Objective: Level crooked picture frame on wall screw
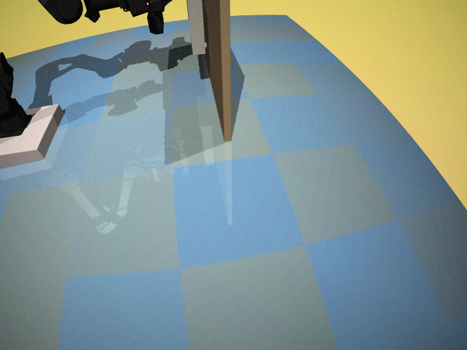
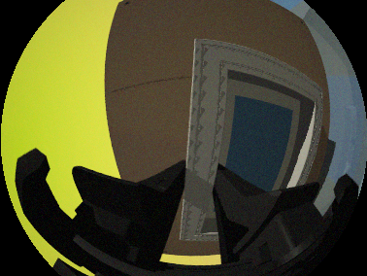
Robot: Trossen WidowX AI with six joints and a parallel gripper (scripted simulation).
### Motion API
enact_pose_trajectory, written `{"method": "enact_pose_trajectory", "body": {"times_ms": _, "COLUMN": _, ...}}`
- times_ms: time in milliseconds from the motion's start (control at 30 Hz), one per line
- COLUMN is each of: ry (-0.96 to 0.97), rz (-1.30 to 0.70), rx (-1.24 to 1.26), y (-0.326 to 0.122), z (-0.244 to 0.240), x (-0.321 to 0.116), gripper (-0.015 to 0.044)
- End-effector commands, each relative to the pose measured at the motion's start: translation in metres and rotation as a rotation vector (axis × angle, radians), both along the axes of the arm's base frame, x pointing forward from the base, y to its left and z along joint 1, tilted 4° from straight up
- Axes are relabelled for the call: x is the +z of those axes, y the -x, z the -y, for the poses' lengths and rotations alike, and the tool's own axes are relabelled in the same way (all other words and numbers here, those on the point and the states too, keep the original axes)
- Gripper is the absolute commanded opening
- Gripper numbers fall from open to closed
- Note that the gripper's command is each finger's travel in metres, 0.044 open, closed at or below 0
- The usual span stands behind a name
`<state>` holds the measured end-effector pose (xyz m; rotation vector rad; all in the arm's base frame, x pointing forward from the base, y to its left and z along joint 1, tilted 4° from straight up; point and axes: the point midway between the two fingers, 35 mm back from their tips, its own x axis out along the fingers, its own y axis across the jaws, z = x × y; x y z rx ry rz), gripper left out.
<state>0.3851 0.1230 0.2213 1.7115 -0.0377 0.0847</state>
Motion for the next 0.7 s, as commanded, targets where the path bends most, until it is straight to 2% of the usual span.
{"method": "enact_pose_trajectory", "body": {"times_ms": 0, "ry": -0.008, "rz": 0.005, "rx": 0.001, "y": 0.0000, "z": 0.0002, "x": 0.0023, "gripper": 0.0000}}
{"method": "enact_pose_trajectory", "body": {"times_ms": 667, "ry": -0.008, "rz": 0.005, "rx": 0.001, "y": 0.0002, "z": 0.0006, "x": 0.0047, "gripper": 0.0000}}
